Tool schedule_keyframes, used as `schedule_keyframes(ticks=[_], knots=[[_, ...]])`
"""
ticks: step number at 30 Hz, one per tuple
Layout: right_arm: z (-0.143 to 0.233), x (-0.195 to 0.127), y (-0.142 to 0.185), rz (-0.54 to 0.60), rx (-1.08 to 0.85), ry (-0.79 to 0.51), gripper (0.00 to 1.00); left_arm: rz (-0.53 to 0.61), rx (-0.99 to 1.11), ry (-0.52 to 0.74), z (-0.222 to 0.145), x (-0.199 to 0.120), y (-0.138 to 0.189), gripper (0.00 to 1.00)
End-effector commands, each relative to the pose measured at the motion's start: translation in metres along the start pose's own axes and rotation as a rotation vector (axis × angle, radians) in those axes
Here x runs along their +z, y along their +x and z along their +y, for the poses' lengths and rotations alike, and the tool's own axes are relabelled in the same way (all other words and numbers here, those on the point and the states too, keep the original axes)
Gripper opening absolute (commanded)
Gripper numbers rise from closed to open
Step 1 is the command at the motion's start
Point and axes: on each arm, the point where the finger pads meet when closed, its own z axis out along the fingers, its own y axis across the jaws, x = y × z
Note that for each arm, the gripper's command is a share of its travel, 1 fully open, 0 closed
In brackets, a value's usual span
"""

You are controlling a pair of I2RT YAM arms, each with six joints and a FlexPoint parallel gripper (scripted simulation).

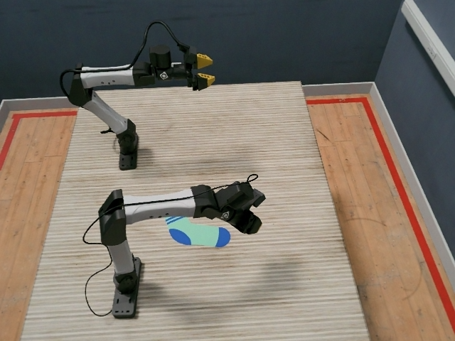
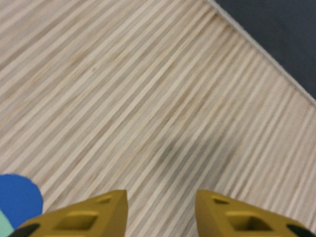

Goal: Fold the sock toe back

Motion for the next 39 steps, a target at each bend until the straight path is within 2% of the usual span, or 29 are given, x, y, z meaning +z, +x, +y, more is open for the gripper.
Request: schedule_keyframes(ticks=[1,6,8,10,21,27,29,30,32,39], knots=[[0.033,0.016,0.016,0.142,-0.121,-0.134,0.34,-0.025,-0.001,0.001,0.0,-0.003,-0.009,1.0],[0.062,0.034,0.029,0.248,-0.246,-0.245,0.34,-0.025,-0.001,0.001,0.0,-0.003,-0.009,1.0],[0.062,0.034,0.029,0.248,-0.246,-0.245,0.34,-0.025,-0.001,0.001,0.0,-0.003,-0.009,1.0],[0.069,0.041,0.035,0.294,-0.291,-0.276,0.34,-0.025,-0.001,0.001,0.0,-0.003,-0.009,1.0],[0.137,0.061,0.069,0.505,-0.581,-0.588,0.34,-0.025,-0.001,0.001,0.0,-0.003,-0.009,1.0],[0.134,0.069,0.07,0.523,-0.59,-0.587,0.34,-0.025,-0.001,0.001,0.0,-0.003,-0.009,1.0],[0.128,0.072,0.063,0.498,-0.553,-0.543,0.34,-0.025,-0.001,0.001,0.0,-0.003,-0.009,1.0],[0.144,0.081,0.065,0.494,-0.561,-0.569,0.34,-0.025,-0.001,0.001,0.0,-0.003,-0.009,1.0],[0.147,0.082,0.076,0.518,-0.557,-0.587,0.34,-0.025,-0.001,0.001,0.0,-0.003,-0.009,1.0],[0.14,0.078,0.073,0.517,-0.55,-0.573,0.34,-0.025,-0.001,0.001,0.0,-0.003,-0.009,1.0]])
